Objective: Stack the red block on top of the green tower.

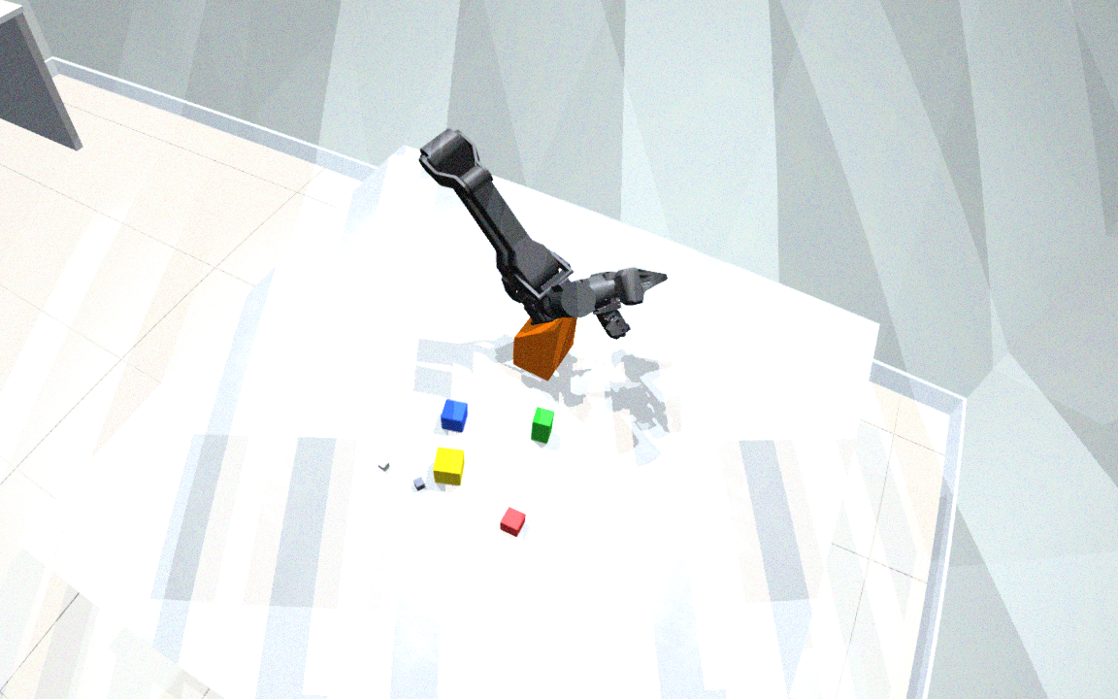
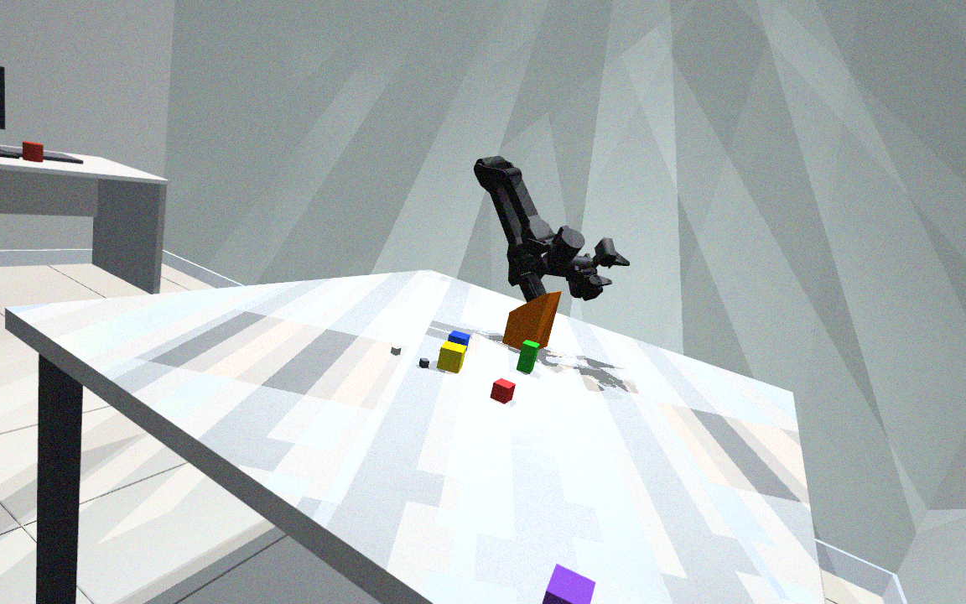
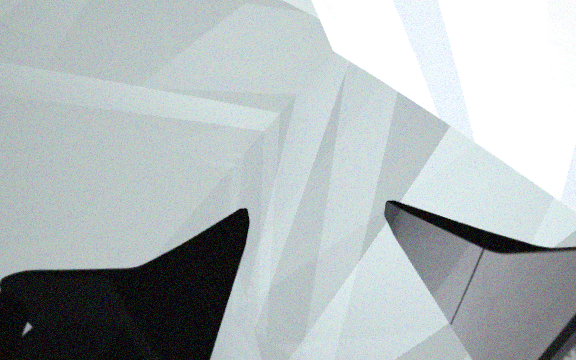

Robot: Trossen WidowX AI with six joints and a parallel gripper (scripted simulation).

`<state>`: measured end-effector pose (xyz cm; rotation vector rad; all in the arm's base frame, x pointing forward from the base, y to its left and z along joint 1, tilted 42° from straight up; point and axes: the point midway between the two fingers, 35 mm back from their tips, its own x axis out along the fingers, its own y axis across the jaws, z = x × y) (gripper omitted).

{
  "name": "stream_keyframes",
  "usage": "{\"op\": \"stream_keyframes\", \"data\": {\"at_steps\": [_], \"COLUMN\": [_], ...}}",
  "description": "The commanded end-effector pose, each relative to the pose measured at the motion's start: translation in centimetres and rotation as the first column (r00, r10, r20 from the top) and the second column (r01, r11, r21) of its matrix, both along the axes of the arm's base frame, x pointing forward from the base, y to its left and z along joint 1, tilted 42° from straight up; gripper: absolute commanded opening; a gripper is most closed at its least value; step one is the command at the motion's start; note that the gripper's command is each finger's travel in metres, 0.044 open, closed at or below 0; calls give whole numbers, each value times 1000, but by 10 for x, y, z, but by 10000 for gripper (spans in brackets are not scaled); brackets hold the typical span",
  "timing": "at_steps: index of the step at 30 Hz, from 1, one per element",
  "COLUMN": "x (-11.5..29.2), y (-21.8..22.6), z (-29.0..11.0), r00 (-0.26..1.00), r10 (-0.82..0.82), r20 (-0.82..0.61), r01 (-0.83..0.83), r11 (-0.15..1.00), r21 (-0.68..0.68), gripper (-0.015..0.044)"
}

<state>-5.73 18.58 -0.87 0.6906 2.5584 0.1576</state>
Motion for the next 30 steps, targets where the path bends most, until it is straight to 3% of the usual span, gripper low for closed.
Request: {"op": "stream_keyframes", "data": {"at_steps": [1,15,30], "x": [1,89,194], "y": [1,45,51], "z": [-1,-46,-81], "r00": [1000,940,799], "r10": [-2,-38,126], "r20": [4,339,589], "r01": [2,93,126], "r11": [1000,985,921], "r21": [-1,-148,-369], "gripper": [426,440,440]}}
